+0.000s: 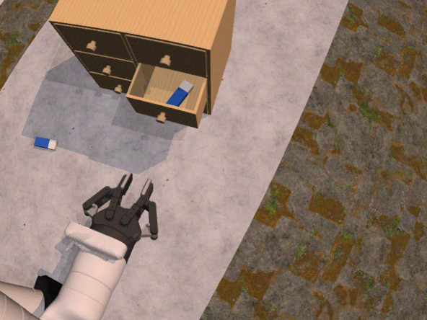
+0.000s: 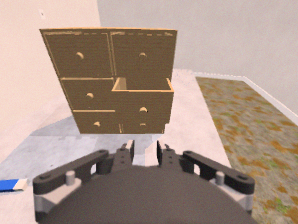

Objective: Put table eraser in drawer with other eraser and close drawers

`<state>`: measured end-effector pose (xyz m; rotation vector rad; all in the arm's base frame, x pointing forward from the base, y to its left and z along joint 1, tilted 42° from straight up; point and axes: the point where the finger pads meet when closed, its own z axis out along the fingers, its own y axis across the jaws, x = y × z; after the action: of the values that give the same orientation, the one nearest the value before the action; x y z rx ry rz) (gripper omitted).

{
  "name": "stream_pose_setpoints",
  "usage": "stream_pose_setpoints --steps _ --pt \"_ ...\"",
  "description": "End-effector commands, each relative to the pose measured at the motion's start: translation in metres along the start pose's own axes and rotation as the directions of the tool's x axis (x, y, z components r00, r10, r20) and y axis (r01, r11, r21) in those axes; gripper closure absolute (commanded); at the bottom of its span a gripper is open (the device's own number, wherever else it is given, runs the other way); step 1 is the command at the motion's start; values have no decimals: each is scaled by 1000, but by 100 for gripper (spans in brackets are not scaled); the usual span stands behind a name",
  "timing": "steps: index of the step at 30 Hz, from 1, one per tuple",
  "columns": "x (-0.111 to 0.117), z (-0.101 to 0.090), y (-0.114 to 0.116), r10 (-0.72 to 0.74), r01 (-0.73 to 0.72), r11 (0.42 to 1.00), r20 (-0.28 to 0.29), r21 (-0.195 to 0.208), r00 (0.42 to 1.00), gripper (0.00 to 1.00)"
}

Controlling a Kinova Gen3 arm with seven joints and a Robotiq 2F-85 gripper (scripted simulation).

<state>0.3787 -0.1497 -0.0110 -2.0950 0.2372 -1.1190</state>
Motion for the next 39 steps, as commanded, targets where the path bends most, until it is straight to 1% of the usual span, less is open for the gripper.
stream_pose_setpoints --steps 1,5,7,12,17,22,24,28,32,35,39 --pt "10 -4 -3 -19 19 1000 74 8 997 67" --pt "13 -14 -3 -20 19 1000 168 6 986 67" --pt "13 -14 -3 -20 19 1000 168 6 986 67" --pt "17 -27 -2 -20 19 1000 294 5 956 67" --pt "22 -41 -2 -20 20 1000 424 3 906 67" --pt "27 -56 -2 -19 21 1000 550 2 835 67" --pt "27 -56 -2 -19 21 1000 550 2 835 67" --pt "31 -67 -1 -17 23 1000 645 0 764 67" --pt "35 -78 -1 -16 23 1000 722 0 692 67" --pt "37 -85 -1 -15 24 1000 766 0 643 67" --pt "39 -91 -1 -14 25 1000 806 -1 591 67"
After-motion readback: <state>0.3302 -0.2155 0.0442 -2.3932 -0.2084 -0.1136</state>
